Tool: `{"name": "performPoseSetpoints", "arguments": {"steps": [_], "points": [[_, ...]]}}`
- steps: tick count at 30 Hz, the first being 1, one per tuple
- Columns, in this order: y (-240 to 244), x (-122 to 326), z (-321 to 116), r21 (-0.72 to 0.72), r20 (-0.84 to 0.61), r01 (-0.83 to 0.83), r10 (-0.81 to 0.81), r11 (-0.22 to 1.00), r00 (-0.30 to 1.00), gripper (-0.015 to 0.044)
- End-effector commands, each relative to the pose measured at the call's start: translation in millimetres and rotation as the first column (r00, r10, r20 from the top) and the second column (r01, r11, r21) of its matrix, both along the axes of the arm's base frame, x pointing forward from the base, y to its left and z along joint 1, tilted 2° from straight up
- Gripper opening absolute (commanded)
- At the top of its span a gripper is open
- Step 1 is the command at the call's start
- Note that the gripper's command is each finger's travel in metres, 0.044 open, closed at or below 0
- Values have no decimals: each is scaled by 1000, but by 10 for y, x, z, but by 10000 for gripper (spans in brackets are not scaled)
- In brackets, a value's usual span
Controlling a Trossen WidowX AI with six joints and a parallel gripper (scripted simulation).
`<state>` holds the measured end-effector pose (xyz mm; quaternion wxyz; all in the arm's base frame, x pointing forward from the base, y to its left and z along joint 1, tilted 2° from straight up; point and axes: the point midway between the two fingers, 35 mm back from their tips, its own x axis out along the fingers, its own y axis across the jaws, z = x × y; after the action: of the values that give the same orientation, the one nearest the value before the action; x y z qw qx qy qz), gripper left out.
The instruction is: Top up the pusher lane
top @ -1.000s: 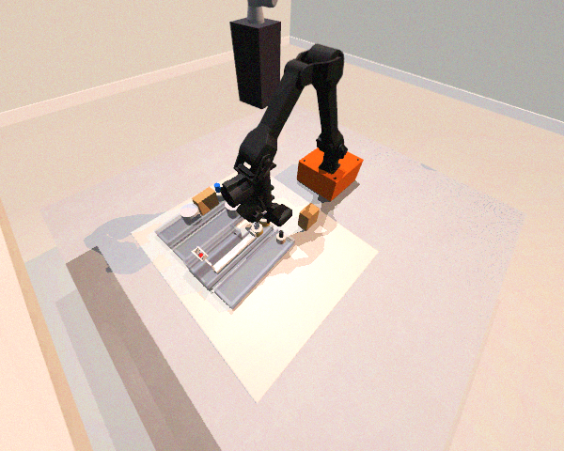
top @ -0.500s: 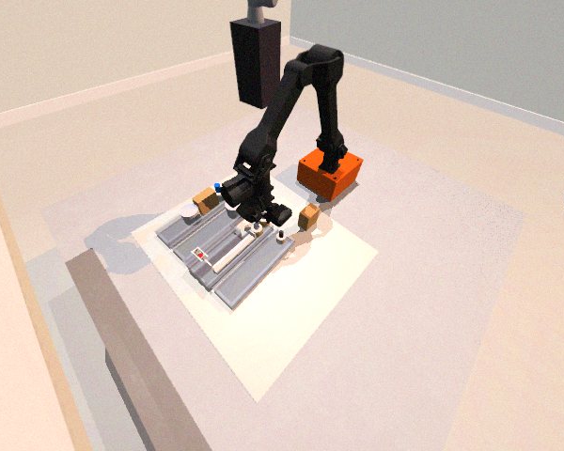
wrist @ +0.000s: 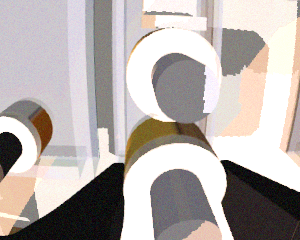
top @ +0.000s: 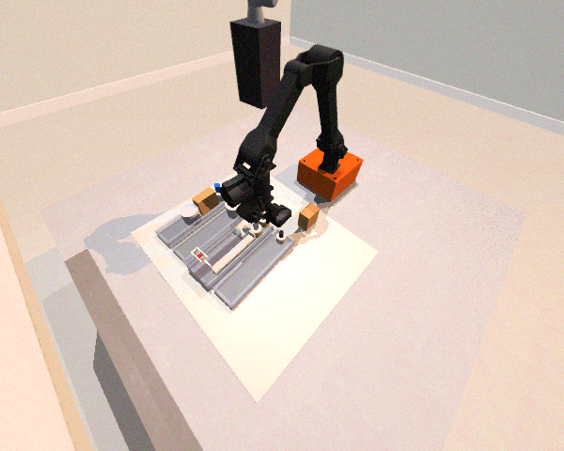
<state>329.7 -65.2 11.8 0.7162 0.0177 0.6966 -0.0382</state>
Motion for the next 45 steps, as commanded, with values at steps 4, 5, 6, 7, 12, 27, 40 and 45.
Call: {"name": "performPoseSetpoints", "arguments": {"steps": [4,5,6,7,12,27,40,45], "points": [[-17,76,31,-7,29,4,-3,1000,1000,0],[-17,76,31,-7,29,4,-3,1000,1000,0],[-17,76,31,-7,29,4,-3,1000,1000,0],[-17,76,31,-7,29,4,-3,1000,1000,0],[-17,76,31,-7,29,4,-3,1000,1000,0],[-19,95,32,-7,29,4,-3,1000,1000,0],[-20,112,34,-7,29,4,-3,1000,1000,0],[-21,119,34,-7,29,4,-3,1000,1000,0]]}}
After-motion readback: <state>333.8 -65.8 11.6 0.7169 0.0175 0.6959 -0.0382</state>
